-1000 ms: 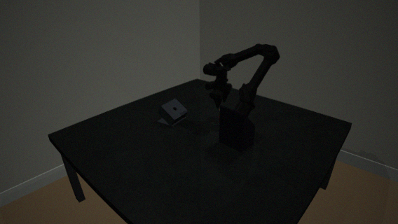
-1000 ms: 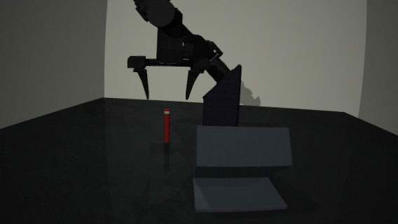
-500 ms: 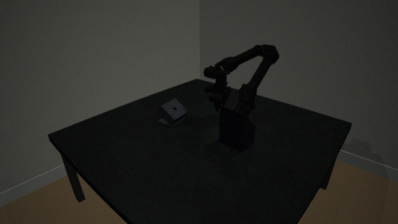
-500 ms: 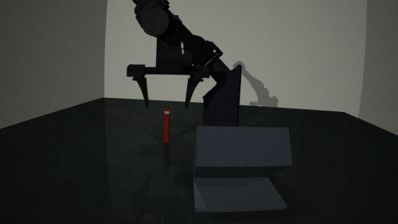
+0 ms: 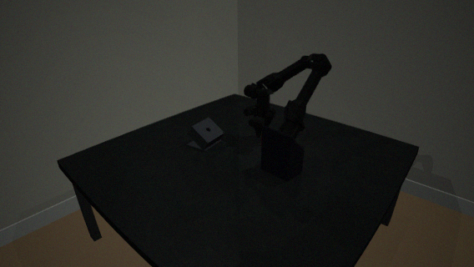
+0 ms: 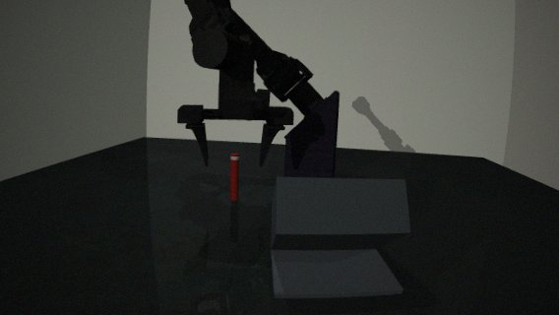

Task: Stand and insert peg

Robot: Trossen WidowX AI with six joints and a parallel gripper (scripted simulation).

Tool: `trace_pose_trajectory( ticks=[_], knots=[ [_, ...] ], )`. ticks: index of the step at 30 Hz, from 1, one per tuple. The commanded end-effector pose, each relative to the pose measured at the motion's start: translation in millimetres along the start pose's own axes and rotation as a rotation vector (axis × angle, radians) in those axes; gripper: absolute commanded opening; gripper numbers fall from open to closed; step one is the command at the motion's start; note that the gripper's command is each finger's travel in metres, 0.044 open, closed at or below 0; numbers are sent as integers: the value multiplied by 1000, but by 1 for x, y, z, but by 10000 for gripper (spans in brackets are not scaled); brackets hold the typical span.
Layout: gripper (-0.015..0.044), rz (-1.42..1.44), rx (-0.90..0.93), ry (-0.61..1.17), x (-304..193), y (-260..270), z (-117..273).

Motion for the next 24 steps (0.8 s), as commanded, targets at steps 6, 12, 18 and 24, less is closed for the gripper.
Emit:
trace_pose_trajectory(
  ticks=[6, 12, 18, 24],
  knots=[
    [440, 11, 1, 10, -3, 2, -17],
    [440, 12, -1, 11, -4, 2, -23],
    [335, 2, -5, 6, -3, 0, -20],
    [177, 2, -5, 6, -3, 0, -20]
  ],
)
Point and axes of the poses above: the point midway between the two fingers, 35 mm back from their tips, its own z axis back along the fingers, its own y axis across the jaws, x = y × z, the point moved 1 cm from there along z, back along the fingers, and after that the axes turned 5 degrees about z, right-handed, at the moved point
